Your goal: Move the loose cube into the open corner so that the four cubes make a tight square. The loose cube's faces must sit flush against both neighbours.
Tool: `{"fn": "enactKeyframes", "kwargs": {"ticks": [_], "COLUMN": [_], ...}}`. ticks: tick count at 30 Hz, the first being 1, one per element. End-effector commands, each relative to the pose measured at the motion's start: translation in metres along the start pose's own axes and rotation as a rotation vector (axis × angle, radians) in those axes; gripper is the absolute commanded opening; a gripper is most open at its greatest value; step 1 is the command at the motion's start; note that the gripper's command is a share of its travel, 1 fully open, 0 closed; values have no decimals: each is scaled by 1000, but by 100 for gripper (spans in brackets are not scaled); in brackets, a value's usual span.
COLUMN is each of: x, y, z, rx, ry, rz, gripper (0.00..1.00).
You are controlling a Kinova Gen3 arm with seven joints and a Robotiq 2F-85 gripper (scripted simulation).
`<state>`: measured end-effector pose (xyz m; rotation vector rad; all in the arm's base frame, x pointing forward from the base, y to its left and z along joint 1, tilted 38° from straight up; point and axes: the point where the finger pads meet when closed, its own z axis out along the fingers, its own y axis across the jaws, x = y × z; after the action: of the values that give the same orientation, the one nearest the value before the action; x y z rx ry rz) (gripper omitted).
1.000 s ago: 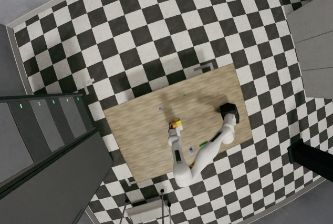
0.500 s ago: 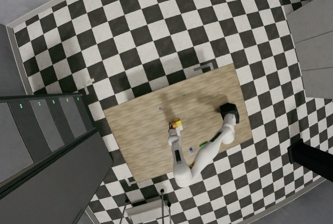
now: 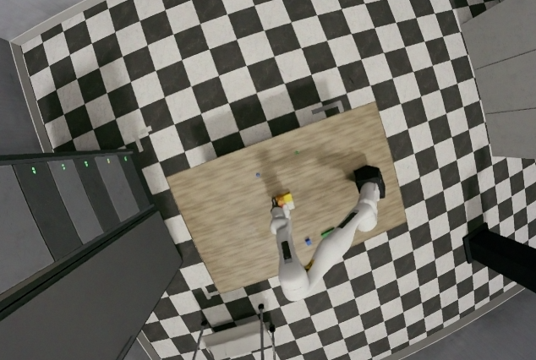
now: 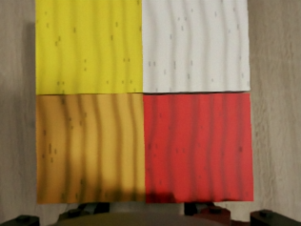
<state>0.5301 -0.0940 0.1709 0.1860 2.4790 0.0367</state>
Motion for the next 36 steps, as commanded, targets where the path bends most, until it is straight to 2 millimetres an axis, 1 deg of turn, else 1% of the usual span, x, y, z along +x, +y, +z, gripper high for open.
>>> {"fn": "enactKeyframes", "kwargs": {"ticks": [1,36], "x": [-1,3], "y": [0,0], "z": [-1,-1], "rx": [0,0], "ry": [-1,-1], "rz": [0,0], "gripper": [52,52]}}
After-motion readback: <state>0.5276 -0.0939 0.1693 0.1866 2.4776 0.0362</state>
